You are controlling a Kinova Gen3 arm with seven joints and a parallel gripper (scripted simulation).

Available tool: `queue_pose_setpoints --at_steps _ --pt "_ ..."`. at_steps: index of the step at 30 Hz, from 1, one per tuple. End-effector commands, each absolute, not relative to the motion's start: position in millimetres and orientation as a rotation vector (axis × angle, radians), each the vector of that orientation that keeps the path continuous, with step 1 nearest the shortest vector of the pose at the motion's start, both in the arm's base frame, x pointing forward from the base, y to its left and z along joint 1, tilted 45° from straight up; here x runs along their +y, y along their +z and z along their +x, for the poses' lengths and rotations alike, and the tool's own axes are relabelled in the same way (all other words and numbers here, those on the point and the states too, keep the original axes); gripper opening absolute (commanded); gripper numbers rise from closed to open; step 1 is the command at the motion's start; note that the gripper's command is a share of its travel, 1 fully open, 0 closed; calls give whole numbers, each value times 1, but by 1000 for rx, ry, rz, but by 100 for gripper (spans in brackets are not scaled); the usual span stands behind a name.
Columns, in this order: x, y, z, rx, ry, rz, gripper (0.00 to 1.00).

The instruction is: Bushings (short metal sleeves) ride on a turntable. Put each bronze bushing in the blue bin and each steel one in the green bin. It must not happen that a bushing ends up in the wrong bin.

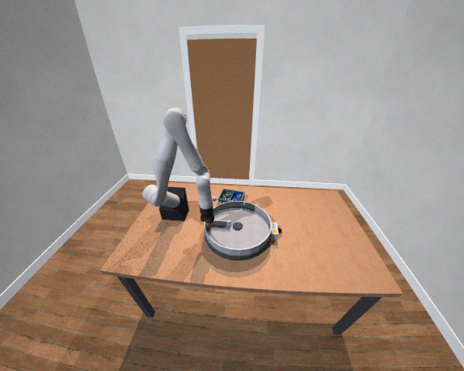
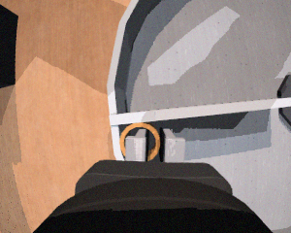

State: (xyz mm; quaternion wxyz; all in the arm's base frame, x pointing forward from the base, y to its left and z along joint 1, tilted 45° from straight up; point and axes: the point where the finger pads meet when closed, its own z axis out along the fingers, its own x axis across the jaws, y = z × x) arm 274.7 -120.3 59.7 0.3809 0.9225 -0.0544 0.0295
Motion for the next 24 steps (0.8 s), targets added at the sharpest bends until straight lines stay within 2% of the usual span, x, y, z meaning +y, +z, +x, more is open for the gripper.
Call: queue_pose_setpoints --at_steps 1,24 --pt "-120 60 275 -138 76 2355 0" --pt "-116 64 275 -138 77 2355 0"
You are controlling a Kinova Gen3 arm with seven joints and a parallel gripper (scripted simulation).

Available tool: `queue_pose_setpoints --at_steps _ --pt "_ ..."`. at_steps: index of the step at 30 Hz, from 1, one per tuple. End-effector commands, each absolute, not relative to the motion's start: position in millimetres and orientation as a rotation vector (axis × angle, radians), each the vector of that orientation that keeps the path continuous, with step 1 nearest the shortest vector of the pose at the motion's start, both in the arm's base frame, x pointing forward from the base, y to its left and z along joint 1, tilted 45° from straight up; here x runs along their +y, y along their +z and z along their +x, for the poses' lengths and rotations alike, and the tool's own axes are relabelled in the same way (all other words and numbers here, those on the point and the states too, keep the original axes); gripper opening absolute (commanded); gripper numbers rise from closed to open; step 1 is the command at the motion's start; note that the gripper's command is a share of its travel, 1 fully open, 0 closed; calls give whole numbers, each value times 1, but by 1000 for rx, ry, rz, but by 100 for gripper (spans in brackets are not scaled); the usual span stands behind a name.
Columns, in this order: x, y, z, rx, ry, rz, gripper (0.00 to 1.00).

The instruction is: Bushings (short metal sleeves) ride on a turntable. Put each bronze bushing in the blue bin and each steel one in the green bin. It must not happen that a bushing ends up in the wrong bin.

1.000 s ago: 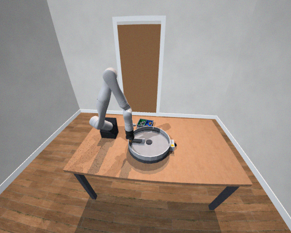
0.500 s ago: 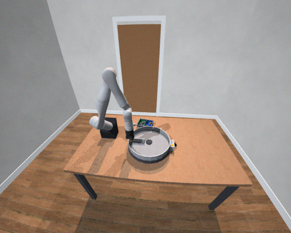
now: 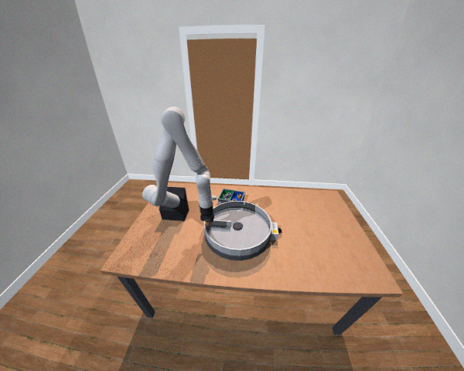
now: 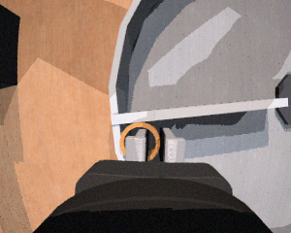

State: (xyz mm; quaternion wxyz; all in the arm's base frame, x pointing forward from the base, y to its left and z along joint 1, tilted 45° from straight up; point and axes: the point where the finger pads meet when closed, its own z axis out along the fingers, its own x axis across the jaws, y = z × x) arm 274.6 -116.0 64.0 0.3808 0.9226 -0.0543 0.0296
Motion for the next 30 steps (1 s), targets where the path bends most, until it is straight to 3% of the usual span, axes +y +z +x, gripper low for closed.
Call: queue_pose_setpoints --at_steps 1,30 --pt "-116 64 275 -138 77 2355 0" --pt "-93 87 274 -138 76 2355 0"
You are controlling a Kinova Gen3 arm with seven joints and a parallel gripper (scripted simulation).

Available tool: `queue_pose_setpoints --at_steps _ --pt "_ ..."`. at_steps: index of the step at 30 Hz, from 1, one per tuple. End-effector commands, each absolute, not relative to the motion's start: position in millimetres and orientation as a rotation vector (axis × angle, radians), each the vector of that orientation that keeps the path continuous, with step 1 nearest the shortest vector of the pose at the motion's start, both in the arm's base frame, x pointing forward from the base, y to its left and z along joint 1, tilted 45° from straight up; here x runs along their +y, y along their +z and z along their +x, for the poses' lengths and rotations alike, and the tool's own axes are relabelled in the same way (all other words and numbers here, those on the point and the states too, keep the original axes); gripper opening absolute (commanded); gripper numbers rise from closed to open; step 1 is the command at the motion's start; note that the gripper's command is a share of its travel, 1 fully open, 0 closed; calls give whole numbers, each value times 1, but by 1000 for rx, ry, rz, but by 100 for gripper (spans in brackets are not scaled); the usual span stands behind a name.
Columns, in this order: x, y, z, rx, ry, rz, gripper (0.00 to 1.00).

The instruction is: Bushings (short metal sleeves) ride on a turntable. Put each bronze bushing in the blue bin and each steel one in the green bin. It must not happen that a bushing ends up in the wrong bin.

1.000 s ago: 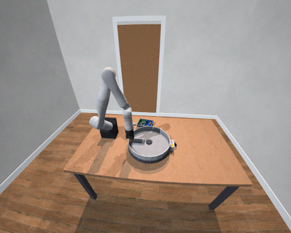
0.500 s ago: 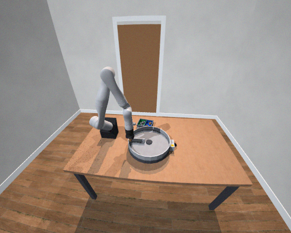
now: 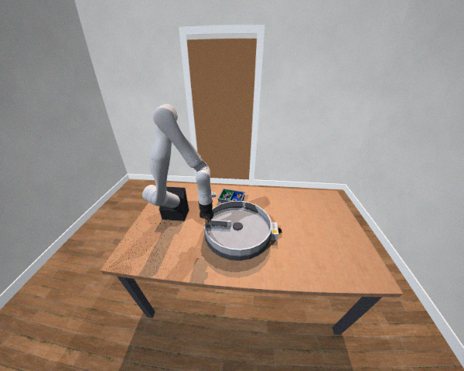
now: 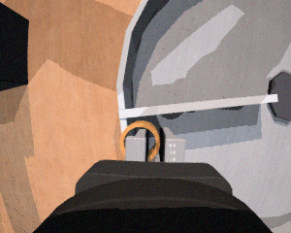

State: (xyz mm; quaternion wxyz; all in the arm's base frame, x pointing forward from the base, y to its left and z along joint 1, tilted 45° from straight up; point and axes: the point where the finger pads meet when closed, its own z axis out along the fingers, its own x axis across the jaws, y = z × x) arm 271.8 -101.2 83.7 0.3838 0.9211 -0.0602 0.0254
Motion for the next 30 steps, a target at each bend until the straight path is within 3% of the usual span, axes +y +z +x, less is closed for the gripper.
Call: queue_pose_setpoints --at_steps 1,26,30 --pt "-90 90 274 -138 76 2355 0" --pt "-66 114 274 -138 77 2355 0" --pt "-37 85 291 -139 76 2355 0"
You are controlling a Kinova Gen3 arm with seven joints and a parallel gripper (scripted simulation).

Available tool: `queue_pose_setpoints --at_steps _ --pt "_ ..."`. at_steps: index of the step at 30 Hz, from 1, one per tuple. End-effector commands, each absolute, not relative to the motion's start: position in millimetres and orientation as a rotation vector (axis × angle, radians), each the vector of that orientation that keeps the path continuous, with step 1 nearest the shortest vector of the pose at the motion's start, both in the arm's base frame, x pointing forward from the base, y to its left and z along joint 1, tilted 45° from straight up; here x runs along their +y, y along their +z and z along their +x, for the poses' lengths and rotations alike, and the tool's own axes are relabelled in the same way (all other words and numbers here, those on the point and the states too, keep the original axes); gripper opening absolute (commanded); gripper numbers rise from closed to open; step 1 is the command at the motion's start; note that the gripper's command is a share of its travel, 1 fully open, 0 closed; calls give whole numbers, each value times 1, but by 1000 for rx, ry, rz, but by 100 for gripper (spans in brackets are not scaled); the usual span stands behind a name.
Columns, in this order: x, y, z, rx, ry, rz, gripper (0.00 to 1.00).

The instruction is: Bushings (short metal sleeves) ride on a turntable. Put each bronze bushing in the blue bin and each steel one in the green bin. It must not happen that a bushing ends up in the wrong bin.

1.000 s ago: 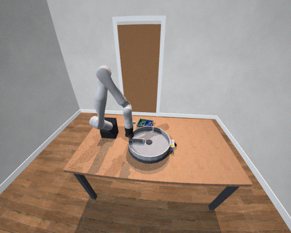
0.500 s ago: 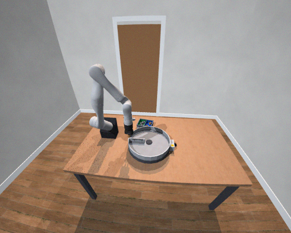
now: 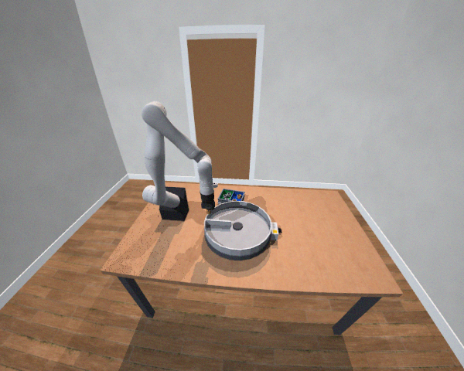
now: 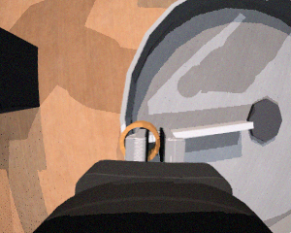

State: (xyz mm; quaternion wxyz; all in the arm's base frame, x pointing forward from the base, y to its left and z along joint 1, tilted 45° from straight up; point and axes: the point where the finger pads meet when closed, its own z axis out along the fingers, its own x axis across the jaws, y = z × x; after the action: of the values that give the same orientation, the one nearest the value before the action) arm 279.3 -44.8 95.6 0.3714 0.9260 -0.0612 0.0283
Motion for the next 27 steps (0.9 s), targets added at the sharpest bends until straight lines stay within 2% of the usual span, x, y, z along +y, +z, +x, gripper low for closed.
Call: queue_pose_setpoints --at_steps 1,7,19,24,27 --pt "-30 78 295 -139 76 2355 0" --pt "-23 71 299 -139 76 2355 0" --pt "43 6 337 -138 76 2355 0" --pt "43 6 337 -138 76 2355 0" --pt "65 -16 350 -138 76 2355 0"
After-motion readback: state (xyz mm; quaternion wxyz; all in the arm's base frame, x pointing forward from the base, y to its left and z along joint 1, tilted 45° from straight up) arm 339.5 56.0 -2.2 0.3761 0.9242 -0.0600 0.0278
